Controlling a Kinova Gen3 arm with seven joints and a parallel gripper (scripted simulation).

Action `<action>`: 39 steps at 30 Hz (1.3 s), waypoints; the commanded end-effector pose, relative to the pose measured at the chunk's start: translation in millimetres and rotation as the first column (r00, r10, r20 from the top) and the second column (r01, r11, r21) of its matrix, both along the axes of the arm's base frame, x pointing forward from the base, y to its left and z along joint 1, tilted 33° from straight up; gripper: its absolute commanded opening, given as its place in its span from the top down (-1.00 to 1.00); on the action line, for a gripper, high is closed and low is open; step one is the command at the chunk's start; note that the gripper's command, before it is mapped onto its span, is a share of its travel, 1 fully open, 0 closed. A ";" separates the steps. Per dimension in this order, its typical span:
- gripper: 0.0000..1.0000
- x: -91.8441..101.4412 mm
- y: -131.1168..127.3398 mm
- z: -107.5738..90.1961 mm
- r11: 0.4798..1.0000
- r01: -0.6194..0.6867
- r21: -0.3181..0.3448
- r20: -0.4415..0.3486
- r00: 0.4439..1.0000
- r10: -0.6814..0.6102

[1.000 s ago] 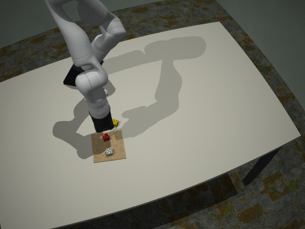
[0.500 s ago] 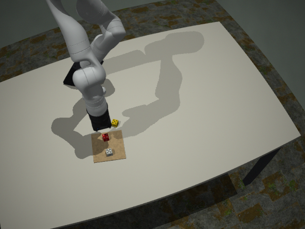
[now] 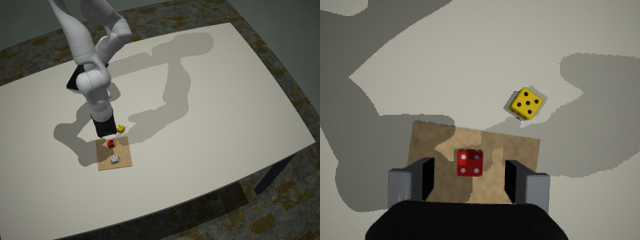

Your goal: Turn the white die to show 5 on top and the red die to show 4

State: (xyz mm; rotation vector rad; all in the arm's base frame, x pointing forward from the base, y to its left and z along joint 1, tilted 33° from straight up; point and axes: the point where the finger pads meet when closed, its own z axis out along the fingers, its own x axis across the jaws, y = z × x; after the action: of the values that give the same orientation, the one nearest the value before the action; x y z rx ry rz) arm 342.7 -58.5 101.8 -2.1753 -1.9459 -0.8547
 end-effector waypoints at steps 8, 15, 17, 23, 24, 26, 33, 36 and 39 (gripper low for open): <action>-1.00 -4.3 -6.7 11.4 1.000 -0.004 -0.003 0.001 1.000 0.004; -1.00 -11.7 -16.2 29.9 1.000 -0.004 -0.003 0.001 1.000 0.004; -1.00 -15.2 -20.6 38.5 1.000 -0.004 -0.003 0.001 1.000 0.004; -1.00 -24.4 -32.4 61.5 1.000 -0.004 -0.003 0.001 1.000 0.004; -1.00 -25.6 -33.8 64.3 1.000 -0.004 -0.003 0.001 1.000 0.004; -1.00 -27.3 -36.0 68.6 1.000 -0.004 -0.003 0.001 1.000 0.004; -1.00 -28.8 -38.0 72.5 1.000 -0.004 -0.003 0.001 1.000 0.004; -1.00 -28.8 -38.0 72.5 1.000 -0.004 -0.003 0.001 1.000 0.004; -1.00 -28.8 -38.0 72.5 1.000 -0.004 -0.003 0.001 1.000 0.004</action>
State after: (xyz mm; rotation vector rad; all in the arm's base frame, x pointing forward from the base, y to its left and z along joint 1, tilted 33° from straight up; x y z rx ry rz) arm 314.5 -95.2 173.1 -2.1747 -1.9483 -0.8528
